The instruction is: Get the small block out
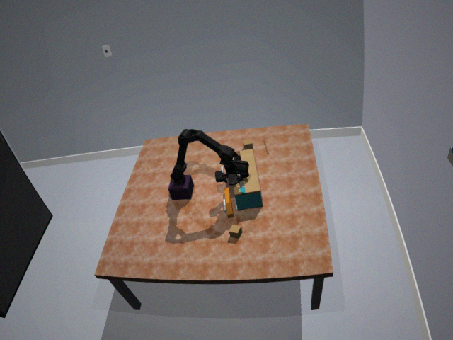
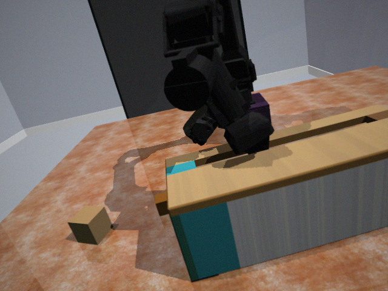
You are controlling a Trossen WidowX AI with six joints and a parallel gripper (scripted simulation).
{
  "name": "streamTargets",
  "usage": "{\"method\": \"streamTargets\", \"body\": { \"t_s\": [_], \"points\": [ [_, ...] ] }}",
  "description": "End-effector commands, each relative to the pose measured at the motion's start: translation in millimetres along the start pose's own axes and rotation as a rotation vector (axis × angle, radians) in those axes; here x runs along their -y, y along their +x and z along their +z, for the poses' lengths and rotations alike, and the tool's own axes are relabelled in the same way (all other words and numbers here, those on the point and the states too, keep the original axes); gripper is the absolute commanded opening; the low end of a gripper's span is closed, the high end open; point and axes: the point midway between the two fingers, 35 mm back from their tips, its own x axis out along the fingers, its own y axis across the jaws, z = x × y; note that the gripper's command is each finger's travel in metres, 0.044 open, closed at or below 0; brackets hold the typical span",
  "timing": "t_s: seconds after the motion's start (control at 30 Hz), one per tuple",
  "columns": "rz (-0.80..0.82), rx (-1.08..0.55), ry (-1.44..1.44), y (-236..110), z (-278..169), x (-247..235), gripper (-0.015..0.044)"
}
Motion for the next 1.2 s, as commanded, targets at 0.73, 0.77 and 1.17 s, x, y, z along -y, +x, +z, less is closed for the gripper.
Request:
{"method": "streamTargets", "body": {
  "t_s": [0.73, 0.77, 1.17],
  "points": [
    [-0.003, -0.011, 0.004, 22.9, -64.7, 1.1, 0.04],
    [-0.003, -0.011, 0.004, 23.7, -67.1, 1.1, 0.04],
    [-0.003, -0.014, 0.004, 33.4, -96.5, 0.8, 0.04]
  ]
}}
